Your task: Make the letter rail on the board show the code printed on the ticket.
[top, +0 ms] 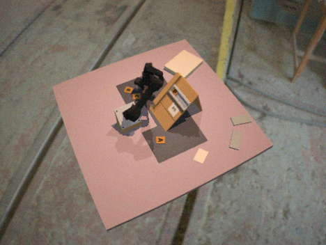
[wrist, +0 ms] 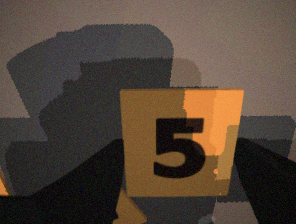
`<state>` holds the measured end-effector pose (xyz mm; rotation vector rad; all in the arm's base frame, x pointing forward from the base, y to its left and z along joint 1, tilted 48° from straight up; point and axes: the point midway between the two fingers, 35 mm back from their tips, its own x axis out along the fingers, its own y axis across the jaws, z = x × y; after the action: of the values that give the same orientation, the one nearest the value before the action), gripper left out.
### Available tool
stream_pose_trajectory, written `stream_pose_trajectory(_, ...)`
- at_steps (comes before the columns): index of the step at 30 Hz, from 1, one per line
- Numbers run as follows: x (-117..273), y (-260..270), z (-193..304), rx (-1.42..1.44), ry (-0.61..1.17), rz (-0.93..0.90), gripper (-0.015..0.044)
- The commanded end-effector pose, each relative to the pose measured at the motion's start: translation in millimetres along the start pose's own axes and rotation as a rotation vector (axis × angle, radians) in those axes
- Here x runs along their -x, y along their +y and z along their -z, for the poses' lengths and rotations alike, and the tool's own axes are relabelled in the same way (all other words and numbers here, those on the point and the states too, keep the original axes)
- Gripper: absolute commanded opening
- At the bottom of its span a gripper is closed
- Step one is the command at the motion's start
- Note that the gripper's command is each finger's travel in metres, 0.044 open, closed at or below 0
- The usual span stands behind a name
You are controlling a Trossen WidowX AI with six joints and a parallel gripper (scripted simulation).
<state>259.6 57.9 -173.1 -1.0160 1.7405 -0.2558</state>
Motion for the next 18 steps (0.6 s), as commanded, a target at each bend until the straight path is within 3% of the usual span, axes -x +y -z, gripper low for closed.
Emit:
stream_pose_trajectory(1, 3.4, 0.2, 0.0, -0.005, 0.001, -0.004, 0.0)
stream_pose_trajectory(13, 9.2, -0.6, -1.1, -0.002, -0.007, -0.001, 0.0)
stream_pose_trajectory(18, 30.1, -3.8, -11.3, -0.025, -0.082, -0.01, 0.0)
